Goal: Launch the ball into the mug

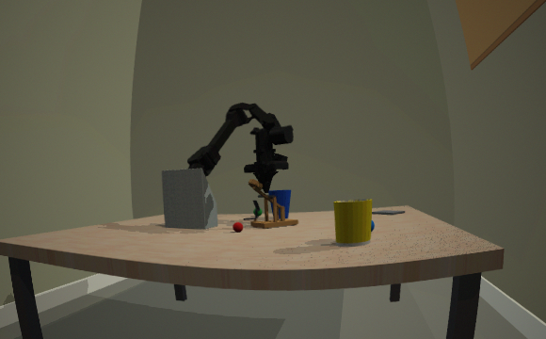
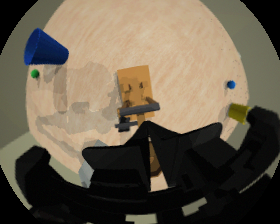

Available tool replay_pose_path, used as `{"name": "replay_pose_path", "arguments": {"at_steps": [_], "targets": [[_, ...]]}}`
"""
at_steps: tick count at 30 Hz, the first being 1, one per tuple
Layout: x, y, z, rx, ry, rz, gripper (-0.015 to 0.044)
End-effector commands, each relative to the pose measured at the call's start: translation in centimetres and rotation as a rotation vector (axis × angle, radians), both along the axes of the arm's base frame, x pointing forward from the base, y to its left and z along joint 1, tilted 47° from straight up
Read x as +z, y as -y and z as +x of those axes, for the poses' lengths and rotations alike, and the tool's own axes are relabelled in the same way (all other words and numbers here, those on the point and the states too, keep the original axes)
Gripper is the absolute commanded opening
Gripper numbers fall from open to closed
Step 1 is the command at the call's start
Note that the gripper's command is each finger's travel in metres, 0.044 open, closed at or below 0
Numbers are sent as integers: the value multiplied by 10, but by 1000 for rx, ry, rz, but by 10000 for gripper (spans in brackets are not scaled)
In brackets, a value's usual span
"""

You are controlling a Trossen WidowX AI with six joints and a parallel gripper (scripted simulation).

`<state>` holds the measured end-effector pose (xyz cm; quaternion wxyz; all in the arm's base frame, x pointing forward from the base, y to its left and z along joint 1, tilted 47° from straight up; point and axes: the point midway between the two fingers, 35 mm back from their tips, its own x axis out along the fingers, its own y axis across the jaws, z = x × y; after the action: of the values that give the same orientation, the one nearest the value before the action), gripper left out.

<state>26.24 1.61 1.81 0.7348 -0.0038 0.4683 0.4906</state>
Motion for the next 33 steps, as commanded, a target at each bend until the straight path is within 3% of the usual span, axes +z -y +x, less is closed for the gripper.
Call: {"name": "replay_pose_path", "arguments": {"at_steps": [1, 33], "targets": [[-7, -4, -4, -2, -13, 9, 0], [-48, -26, -15, -3, -14, 10, 0]]}}
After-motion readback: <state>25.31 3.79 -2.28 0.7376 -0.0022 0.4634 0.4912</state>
